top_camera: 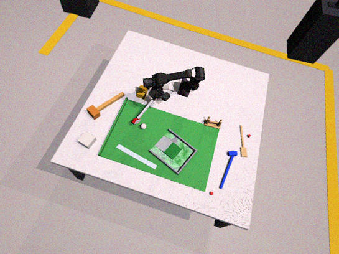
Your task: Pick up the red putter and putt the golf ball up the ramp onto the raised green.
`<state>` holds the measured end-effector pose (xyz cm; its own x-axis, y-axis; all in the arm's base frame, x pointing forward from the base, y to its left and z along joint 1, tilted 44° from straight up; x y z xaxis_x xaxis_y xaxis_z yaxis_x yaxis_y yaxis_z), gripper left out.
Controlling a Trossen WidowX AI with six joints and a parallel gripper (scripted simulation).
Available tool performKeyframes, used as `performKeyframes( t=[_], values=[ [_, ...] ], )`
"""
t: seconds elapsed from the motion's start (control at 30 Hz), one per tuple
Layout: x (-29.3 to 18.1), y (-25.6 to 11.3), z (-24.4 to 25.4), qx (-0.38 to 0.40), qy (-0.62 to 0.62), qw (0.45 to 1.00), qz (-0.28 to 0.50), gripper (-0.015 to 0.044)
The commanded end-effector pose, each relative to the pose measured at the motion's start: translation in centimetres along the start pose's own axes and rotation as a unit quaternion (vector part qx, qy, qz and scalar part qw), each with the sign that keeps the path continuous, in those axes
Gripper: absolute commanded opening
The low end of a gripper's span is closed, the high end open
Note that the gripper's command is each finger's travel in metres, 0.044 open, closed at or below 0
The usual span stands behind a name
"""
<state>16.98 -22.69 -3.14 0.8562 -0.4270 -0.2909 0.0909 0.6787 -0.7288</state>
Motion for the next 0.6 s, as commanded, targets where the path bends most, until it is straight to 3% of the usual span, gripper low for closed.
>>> performKeyframes(
  t=[0.0, 0.57],
  values=[
    [0.0, -0.1, 0.0, 0.0, 0.0, 1.0, -0.001, 0.0],
    [0.2, 0.3, -3.0, 0.002, 0.003, 1.0, -0.004, 0.0]
  ],
)
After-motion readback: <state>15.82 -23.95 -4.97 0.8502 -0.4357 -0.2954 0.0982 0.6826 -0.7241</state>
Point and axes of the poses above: the point midway between the two fingers, 35 mm back from their tips, its own y axis out along the fingers, its own z axis across the jaws, x = y × z, the point moved 6 cm from there along -y, back along the fingers, and after that the axes turned 5 degrees about y, right-handed, at the moved point
